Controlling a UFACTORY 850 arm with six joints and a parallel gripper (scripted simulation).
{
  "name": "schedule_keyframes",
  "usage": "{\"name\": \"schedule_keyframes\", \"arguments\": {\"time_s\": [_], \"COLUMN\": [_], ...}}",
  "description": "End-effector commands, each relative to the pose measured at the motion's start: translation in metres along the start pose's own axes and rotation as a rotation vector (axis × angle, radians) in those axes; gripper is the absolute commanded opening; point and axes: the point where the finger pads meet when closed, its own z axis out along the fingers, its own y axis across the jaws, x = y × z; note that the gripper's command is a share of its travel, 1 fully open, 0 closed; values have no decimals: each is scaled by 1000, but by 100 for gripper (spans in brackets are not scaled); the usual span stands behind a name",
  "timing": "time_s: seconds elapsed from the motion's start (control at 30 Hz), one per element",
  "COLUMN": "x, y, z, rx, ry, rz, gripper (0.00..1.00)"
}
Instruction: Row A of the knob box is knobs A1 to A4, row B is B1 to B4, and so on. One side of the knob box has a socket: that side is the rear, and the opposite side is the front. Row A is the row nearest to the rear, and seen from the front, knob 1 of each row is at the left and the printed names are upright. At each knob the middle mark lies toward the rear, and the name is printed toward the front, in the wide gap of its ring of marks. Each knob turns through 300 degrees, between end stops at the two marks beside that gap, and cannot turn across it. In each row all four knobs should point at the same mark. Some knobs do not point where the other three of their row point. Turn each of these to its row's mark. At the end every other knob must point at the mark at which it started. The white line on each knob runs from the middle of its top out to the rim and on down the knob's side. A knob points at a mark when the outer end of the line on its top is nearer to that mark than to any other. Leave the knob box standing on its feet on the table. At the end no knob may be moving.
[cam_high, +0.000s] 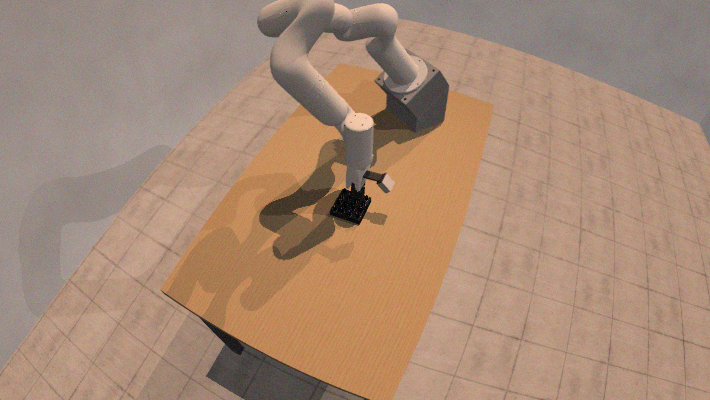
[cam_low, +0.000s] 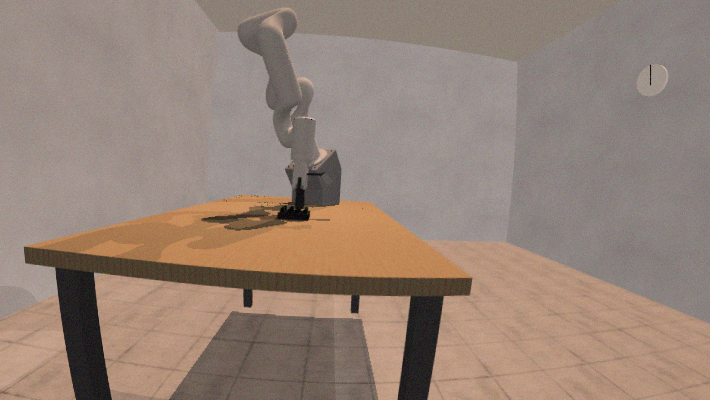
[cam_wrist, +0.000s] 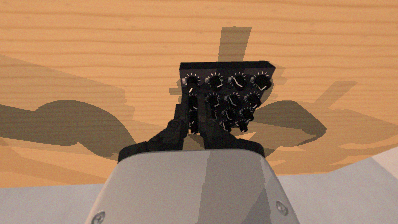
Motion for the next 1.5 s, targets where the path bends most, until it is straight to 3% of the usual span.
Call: {"name": "schedule_keyframes", "arguments": {"time_s": [0.0,0.7,0.73,1.47], "x": [0,0,0,0], "y": [0,0,0,0], "z": [0,0,0,-1], "rx": [-2,-2,-2,-2], "ry": [1,1,1,1], "rz": [14,24,24,24], "gripper": [8,8,19,19]}}
